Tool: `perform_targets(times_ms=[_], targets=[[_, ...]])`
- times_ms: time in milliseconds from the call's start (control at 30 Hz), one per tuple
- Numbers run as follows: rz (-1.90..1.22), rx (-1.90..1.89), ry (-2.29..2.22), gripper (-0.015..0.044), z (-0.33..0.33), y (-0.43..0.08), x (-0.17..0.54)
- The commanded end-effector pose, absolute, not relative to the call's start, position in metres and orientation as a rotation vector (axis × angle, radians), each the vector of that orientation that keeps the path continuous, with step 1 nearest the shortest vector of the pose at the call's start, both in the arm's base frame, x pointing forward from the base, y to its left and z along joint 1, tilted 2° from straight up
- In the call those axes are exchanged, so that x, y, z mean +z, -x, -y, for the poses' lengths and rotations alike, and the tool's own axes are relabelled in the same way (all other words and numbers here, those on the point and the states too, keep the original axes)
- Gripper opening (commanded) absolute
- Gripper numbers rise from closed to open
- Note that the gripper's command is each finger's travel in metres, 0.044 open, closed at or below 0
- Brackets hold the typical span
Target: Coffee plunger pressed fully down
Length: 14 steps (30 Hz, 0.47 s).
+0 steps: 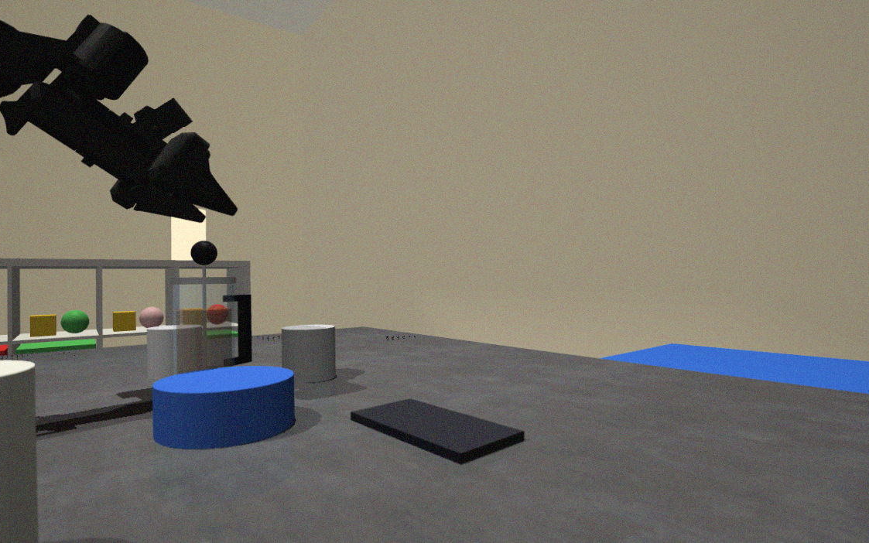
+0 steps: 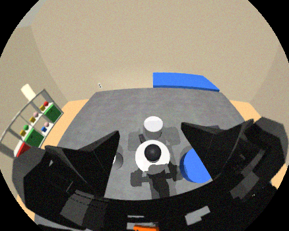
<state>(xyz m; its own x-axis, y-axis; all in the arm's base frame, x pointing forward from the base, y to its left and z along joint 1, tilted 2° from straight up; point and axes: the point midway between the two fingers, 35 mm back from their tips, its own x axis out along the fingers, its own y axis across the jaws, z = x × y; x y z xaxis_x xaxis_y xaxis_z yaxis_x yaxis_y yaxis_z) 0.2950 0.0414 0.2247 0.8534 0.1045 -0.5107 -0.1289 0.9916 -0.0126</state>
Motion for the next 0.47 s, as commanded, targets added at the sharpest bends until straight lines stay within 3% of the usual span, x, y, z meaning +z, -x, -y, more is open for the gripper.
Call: perform_targets(times_ms=[0, 433], targets=[[-0.524, 0.118, 0.048, 0.044, -0.04, -0.2834, 0.2587], [-0.524, 0.118, 0.049, 0.044, -0.04, -0.2832, 0.2563]])
